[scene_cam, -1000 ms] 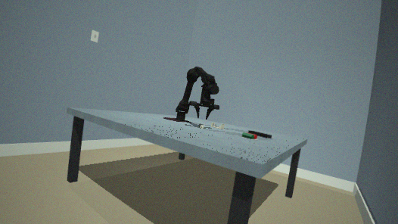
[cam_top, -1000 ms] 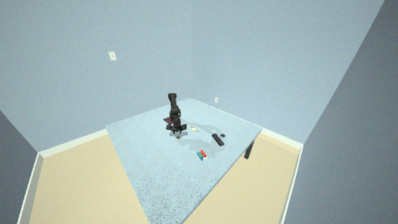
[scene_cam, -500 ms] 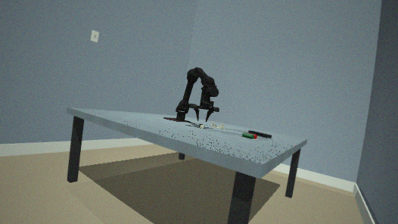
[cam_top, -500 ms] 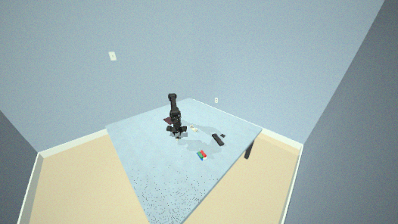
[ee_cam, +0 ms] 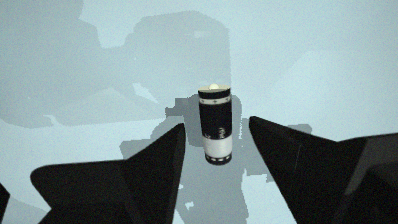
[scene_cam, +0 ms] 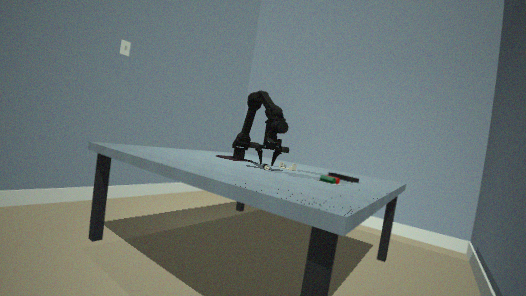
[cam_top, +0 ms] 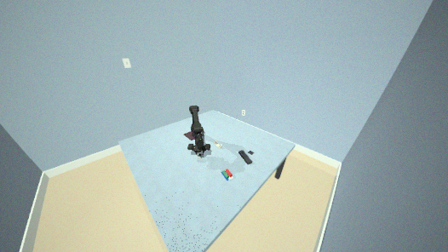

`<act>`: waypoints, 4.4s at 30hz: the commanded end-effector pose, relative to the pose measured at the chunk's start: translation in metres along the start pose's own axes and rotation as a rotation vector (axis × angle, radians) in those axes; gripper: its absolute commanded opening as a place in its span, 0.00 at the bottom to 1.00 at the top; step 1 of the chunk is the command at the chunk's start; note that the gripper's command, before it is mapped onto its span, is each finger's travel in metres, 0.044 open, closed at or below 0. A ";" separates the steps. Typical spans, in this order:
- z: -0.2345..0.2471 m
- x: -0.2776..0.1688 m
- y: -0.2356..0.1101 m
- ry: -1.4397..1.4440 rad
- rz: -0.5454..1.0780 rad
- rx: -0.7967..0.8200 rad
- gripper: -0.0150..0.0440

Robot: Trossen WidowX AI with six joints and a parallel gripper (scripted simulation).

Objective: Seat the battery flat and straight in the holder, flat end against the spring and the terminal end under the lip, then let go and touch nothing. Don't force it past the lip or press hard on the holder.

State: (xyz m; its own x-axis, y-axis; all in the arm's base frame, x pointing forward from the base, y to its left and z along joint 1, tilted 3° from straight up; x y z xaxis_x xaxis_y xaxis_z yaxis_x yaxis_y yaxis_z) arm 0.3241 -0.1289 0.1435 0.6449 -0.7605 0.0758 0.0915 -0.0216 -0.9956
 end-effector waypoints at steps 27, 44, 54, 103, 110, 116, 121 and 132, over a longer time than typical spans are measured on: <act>0.000 -0.001 -0.034 0.004 0.014 -0.003 0.39; 0.072 -0.073 -0.049 -0.274 0.021 0.007 0.39; 0.110 -0.141 -0.061 -0.494 0.025 0.020 0.39; 0.109 -0.194 -0.016 -0.602 -0.277 0.188 0.39; 0.106 -0.197 -0.012 -0.601 -0.317 0.206 0.39; 0.103 -0.200 -0.008 -0.599 -0.350 0.222 0.39; 0.101 -0.202 -0.005 -0.596 -0.377 0.236 0.39; 0.096 -0.207 0.001 -0.589 -0.428 0.263 0.39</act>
State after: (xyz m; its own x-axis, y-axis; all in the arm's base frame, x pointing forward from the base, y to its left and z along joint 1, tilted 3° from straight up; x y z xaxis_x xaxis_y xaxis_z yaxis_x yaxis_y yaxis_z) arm 0.2667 0.0916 0.1349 0.8080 -0.2458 0.5354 0.5477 -0.0213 -0.8364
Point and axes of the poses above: the point midway between the two fingers, 35 mm back from their tips, its own y axis out along the fingers, its own z axis across the jaws, x = y × z, the point moved 7 cm from there along -y, back along the fingers, and after that the axes turned 10 degrees about y, right-handed, at the moved point
